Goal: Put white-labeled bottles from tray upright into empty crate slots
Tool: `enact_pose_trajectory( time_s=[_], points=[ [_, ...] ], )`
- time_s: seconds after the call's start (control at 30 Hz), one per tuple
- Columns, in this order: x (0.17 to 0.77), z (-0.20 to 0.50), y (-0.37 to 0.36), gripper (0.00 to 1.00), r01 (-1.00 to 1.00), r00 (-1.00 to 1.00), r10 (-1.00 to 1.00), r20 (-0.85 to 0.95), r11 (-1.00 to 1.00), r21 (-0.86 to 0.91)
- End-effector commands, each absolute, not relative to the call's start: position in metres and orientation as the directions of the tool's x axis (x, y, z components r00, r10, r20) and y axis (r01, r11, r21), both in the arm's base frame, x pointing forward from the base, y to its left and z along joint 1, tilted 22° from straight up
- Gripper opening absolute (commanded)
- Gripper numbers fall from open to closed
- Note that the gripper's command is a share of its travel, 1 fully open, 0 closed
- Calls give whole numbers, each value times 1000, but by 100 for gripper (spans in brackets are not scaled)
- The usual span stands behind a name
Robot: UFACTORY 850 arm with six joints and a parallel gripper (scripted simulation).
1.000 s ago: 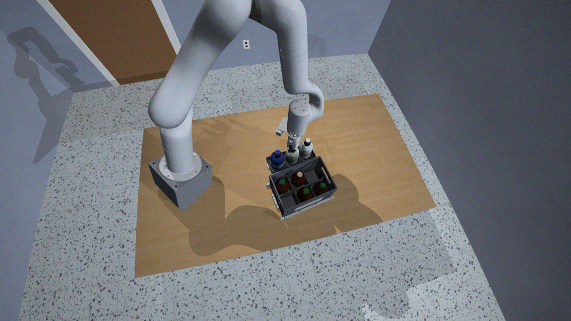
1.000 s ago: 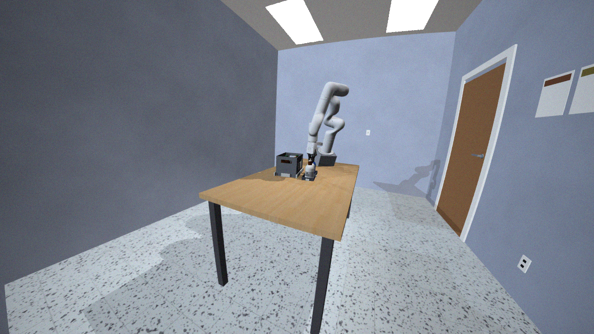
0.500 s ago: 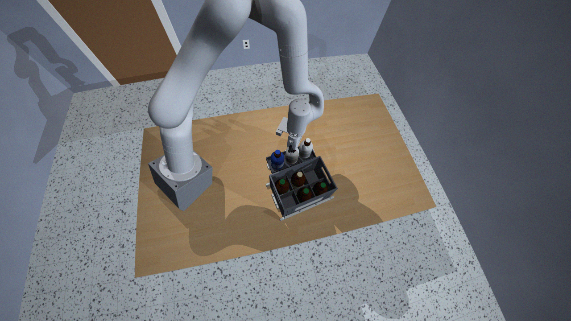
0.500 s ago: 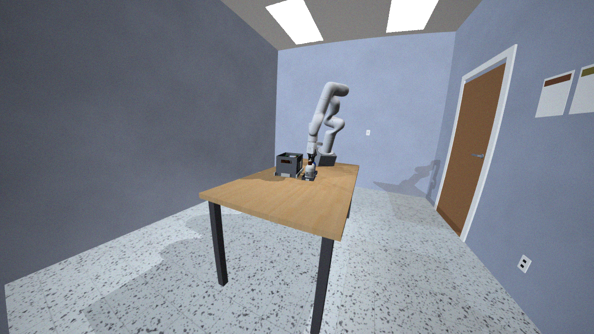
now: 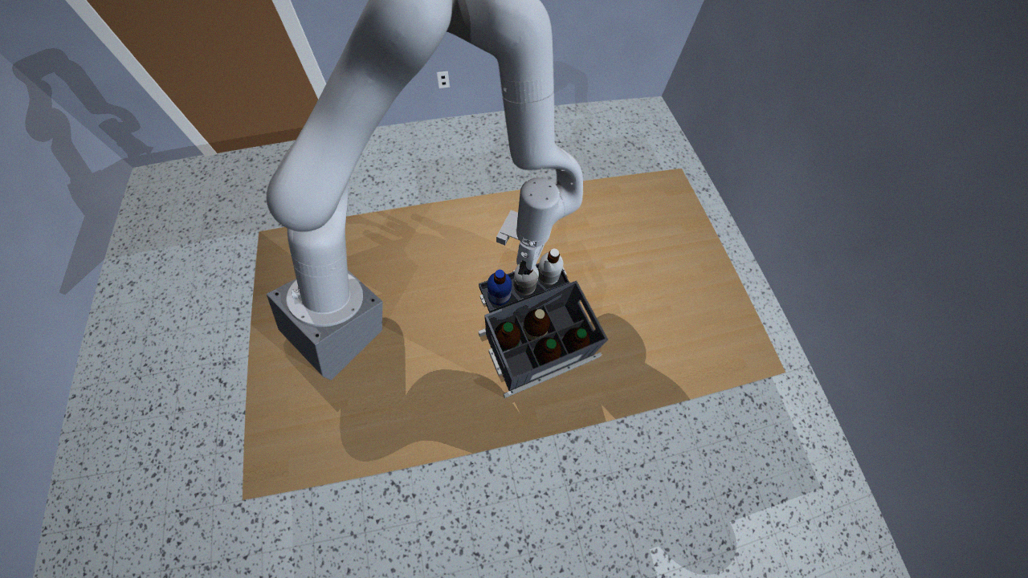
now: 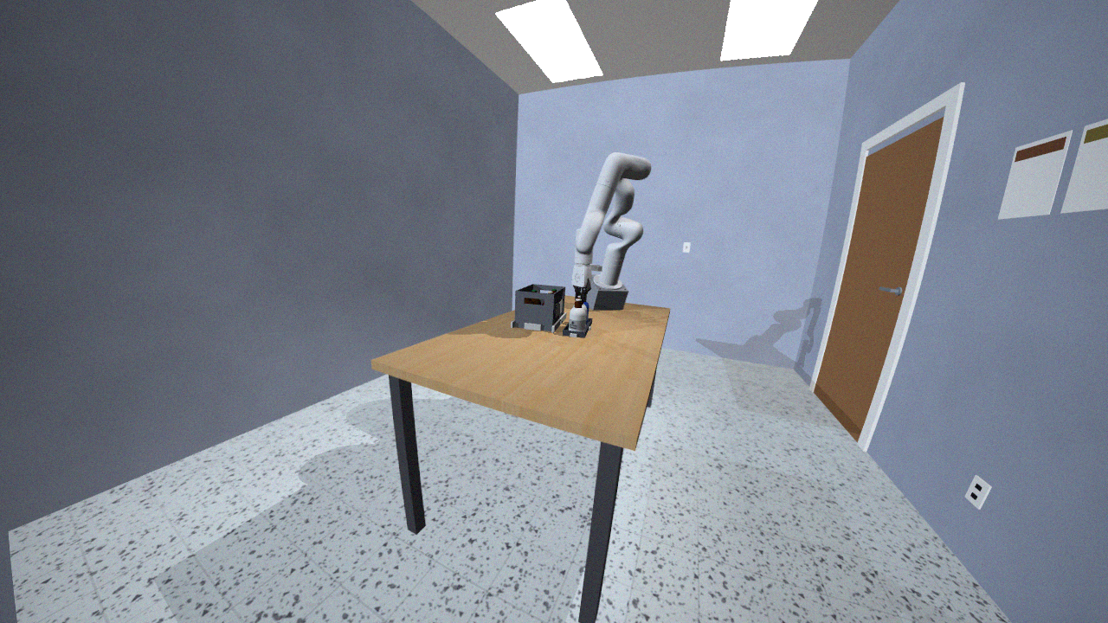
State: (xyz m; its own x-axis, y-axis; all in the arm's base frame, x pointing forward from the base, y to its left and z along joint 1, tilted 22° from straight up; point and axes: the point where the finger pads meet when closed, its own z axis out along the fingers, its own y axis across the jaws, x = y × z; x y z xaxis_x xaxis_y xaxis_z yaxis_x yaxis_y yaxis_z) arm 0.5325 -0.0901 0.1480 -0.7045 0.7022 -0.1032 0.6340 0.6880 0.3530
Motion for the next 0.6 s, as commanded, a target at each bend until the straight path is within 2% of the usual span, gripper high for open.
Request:
enact_pose_trajectory(
  time_s=[0.0, 0.57],
  points=[
    [533, 150, -91, 0, 633, -704, 702, -105, 688, 354],
    [532, 152, -91, 0, 633, -704, 702, -105, 688, 354]
  ],
)
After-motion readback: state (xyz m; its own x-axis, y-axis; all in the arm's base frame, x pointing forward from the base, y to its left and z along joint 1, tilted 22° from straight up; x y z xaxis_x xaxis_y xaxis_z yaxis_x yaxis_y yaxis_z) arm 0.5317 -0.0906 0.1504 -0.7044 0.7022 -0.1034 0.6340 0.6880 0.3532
